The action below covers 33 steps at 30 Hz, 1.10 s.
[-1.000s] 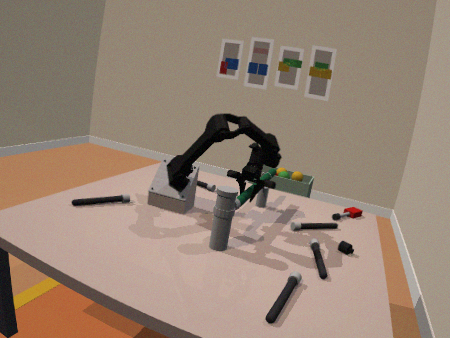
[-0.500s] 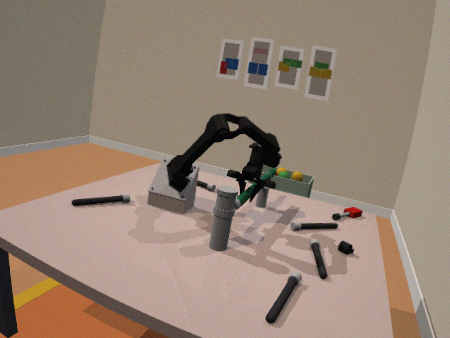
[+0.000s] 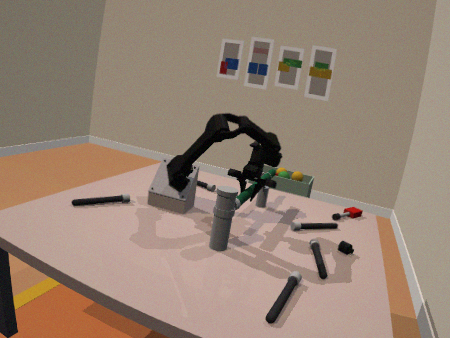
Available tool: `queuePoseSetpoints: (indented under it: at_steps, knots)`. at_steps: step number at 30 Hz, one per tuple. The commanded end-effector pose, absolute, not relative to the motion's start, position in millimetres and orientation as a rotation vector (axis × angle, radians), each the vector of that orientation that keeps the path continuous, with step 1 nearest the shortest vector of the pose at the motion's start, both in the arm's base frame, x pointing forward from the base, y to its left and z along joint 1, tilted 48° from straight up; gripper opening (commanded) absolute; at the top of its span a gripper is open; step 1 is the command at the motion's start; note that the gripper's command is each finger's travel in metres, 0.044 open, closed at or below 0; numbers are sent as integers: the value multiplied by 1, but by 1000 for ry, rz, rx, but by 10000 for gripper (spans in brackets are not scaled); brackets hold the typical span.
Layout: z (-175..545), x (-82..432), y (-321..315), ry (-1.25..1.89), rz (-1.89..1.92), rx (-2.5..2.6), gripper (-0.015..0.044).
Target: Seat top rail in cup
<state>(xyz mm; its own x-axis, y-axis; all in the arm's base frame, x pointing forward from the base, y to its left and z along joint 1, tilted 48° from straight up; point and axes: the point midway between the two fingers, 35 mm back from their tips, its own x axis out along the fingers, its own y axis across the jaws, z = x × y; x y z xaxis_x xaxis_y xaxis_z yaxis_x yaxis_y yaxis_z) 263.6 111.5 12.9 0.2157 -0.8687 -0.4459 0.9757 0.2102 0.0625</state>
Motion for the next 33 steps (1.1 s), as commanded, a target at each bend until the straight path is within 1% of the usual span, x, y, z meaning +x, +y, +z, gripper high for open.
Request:
queuePoseSetpoints:
  at_steps: [1, 19, 33]
  knots:
    - [17, 265, 116, 343, -1309, 376, 0]
    - [28, 265, 98, 347, -1317, 363, 0]
    - [28, 265, 98, 347, -1317, 363, 0]
